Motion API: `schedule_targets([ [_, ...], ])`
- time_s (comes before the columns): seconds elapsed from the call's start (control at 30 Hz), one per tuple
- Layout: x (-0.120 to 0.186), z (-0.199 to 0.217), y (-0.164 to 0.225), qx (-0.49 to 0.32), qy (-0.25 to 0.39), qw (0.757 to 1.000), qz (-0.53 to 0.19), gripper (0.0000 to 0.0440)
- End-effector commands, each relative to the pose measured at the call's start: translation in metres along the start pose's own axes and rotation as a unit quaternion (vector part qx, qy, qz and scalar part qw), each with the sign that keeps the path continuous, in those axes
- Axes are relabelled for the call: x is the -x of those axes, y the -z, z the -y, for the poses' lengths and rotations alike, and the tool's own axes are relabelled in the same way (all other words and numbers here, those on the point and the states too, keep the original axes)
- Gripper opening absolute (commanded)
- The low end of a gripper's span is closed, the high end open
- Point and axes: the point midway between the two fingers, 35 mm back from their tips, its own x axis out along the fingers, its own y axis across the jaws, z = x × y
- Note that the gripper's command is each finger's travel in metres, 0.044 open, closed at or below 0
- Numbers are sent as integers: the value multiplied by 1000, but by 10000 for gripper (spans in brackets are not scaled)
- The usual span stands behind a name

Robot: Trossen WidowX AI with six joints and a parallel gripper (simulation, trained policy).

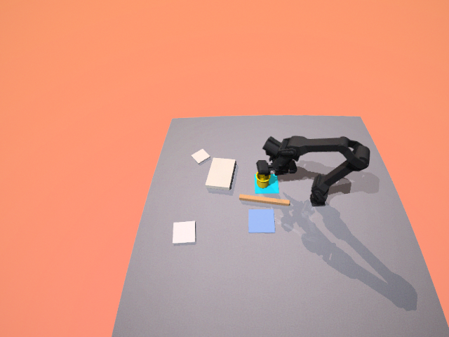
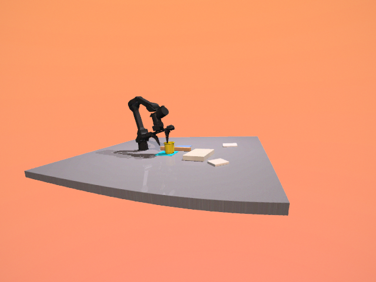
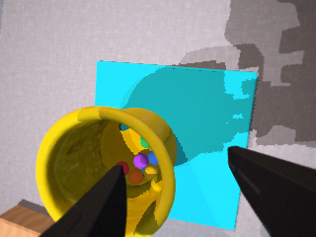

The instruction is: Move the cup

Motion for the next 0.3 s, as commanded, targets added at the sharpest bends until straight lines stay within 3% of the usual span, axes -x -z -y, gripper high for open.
schedule_targets([
  [0.0, 8, 1, -1, -1, -9, 1000, 3, 268],
  [0.17, 24, 0, -7, -5, -25, 1000, 14, 287],
  [0.27, 34, -2, -11, -7, -36, 999, 23, 321],
])
